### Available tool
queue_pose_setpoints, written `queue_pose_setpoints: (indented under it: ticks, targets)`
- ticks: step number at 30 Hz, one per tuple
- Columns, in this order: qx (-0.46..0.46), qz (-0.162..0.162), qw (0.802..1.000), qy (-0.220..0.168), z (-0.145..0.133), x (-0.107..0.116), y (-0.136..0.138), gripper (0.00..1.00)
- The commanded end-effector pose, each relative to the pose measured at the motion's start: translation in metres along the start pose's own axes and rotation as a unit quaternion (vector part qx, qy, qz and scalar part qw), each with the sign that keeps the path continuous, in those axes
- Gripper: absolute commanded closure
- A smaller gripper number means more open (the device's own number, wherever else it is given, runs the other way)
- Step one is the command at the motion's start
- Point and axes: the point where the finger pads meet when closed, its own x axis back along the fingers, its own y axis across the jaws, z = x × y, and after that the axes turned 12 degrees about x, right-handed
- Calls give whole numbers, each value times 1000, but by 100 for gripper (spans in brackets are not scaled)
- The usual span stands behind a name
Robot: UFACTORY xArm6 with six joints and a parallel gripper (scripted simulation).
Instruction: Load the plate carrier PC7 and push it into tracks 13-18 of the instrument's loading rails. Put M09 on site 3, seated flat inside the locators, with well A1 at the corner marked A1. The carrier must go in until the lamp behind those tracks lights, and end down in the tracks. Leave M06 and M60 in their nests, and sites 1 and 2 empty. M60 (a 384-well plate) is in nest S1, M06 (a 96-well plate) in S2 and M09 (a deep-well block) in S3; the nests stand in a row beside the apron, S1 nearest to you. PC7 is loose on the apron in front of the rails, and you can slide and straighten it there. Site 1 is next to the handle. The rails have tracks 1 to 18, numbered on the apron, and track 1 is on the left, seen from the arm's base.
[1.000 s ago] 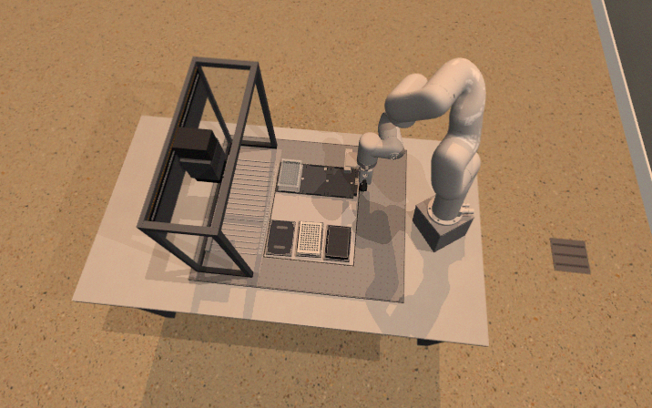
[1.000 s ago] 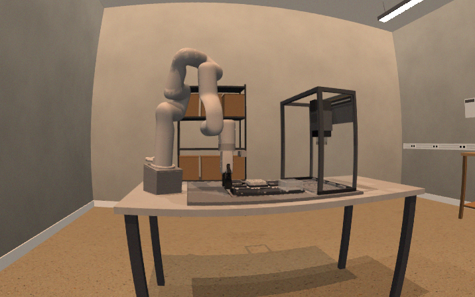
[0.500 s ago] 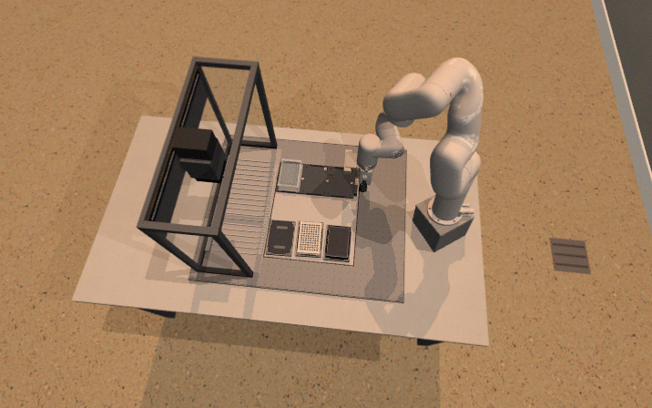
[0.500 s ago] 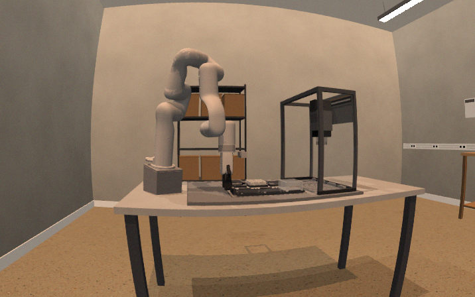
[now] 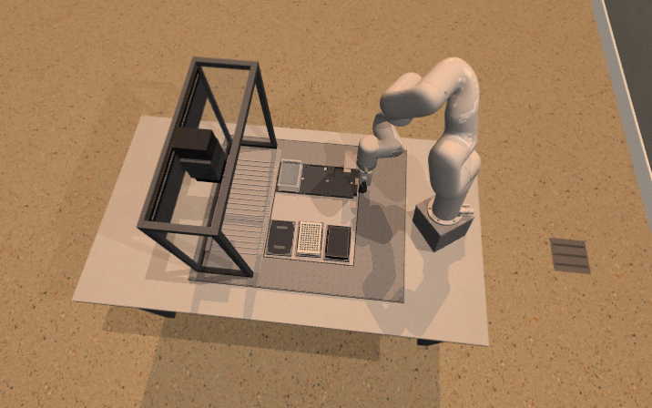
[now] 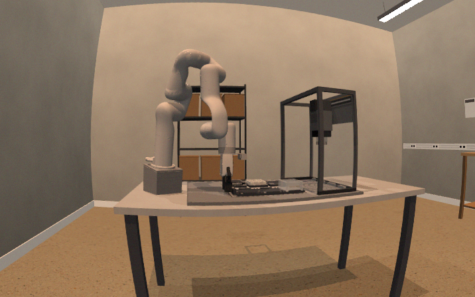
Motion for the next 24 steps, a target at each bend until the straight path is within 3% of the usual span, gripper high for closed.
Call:
queue_pose_setpoints:
  ticks: [1, 24]
  targets:
    - [0, -3, 1000, 2, 1, -3, 1, 18]
    - [0, -3, 1000, 2, 4, -7, 1, 18]
